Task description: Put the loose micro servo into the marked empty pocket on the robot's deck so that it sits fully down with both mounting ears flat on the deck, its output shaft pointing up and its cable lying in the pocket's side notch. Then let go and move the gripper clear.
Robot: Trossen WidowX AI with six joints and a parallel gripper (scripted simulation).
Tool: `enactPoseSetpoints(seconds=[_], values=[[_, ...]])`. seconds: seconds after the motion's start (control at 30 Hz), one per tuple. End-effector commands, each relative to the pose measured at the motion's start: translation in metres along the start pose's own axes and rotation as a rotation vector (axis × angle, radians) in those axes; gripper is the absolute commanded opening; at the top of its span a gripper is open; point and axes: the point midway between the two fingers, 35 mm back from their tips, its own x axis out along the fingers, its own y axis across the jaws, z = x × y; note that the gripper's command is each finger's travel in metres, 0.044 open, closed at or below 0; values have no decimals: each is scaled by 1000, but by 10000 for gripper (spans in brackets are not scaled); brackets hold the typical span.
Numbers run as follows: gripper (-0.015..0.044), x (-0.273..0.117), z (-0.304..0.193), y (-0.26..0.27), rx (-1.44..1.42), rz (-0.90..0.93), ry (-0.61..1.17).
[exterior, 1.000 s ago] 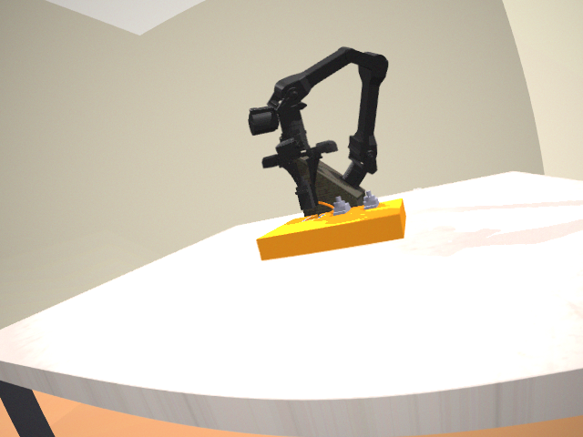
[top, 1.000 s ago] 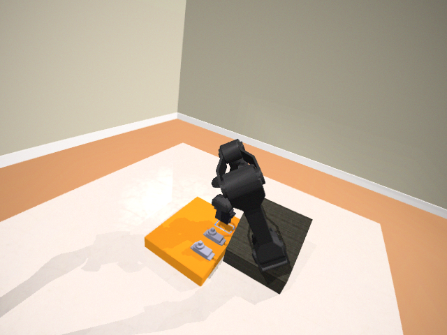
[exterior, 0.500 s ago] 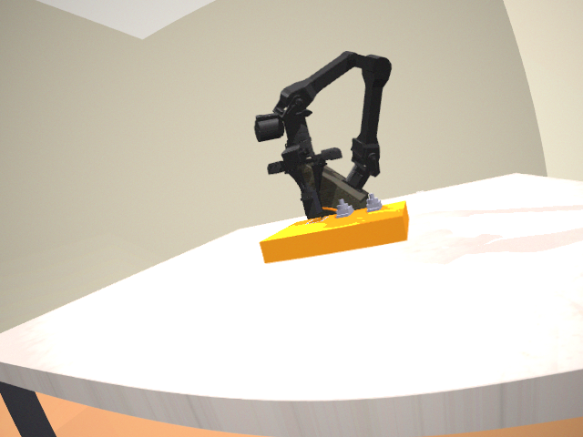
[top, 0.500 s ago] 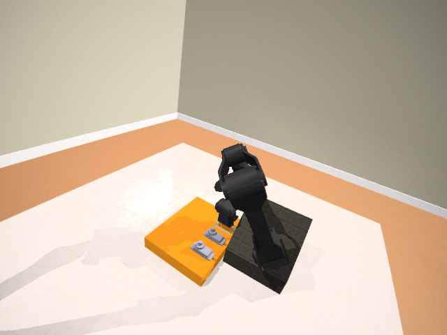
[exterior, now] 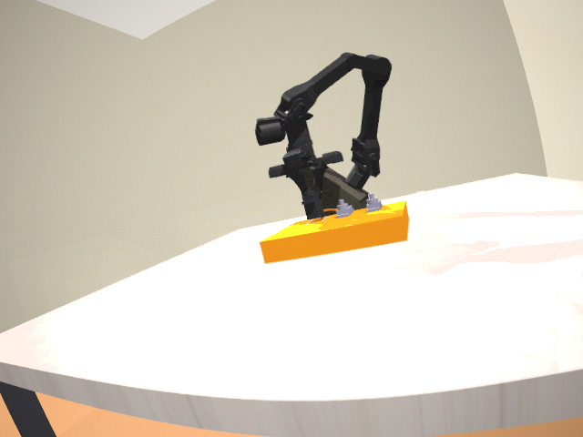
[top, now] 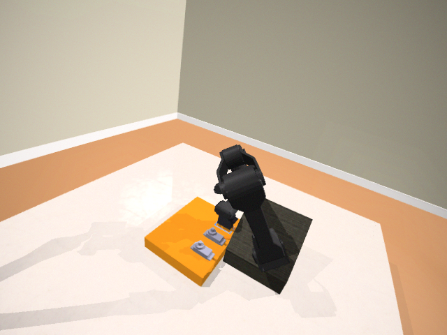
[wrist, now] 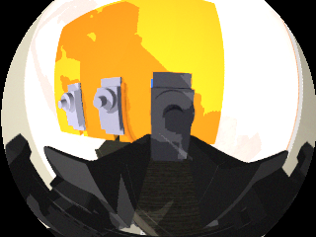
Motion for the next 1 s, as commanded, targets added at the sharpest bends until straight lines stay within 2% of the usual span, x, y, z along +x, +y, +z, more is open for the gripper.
enactPoseSetpoints(seconds=[0.0,0.97], values=[[0,1,0,0,6,2,-2],[0,16,0,0,6,3,-2]])
